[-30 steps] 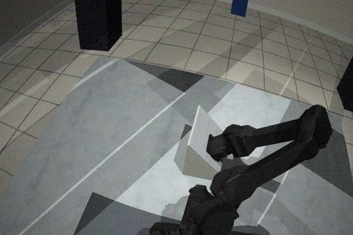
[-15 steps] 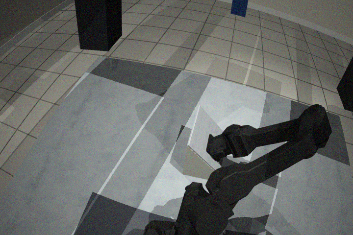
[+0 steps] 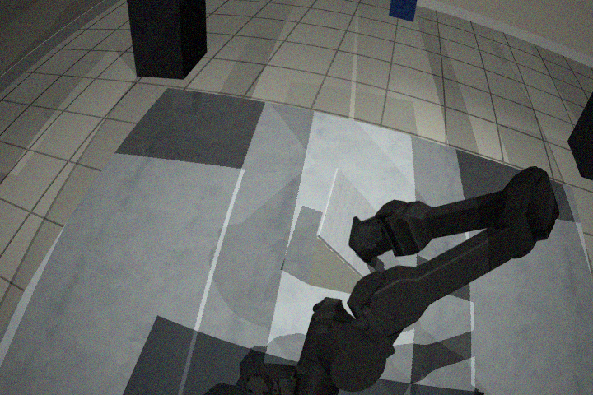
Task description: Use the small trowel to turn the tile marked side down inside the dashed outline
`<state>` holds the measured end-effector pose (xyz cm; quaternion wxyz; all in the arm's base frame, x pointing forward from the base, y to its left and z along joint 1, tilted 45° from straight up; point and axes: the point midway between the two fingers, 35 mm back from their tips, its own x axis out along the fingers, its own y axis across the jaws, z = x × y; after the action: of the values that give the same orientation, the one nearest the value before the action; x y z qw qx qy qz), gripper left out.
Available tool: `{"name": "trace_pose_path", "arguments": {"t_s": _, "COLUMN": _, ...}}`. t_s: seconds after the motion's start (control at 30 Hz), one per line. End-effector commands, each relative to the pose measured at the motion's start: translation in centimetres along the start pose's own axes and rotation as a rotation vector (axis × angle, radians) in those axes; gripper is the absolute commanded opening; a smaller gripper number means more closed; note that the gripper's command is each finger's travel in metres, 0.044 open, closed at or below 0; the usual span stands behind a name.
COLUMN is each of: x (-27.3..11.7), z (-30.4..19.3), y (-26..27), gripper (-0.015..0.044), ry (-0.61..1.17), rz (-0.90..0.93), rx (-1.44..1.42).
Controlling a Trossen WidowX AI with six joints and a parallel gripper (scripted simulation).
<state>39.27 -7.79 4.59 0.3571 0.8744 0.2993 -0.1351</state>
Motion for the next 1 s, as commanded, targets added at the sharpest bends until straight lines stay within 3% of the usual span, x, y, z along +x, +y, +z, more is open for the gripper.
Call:
{"name": "trace_pose_path", "arguments": {"t_s": 0.0, "x": -0.1, "z": 0.1, "y": 0.1, "gripper": 0.0000, "ry": -0.001, "rz": 0.004, "rx": -0.007}}
{"name": "trace_pose_path", "arguments": {"t_s": 0.5, "x": 0.2, "z": 0.3, "y": 0.1, "gripper": 0.0000, "ry": -0.011, "rz": -0.004, "rx": 0.018}}
{"name": "trace_pose_path", "arguments": {"t_s": 0.97, "x": 3.5, "z": 6.1, "y": 2.3, "gripper": 0.0000, "ry": -0.247, "rz": -0.068, "rx": 0.377}}
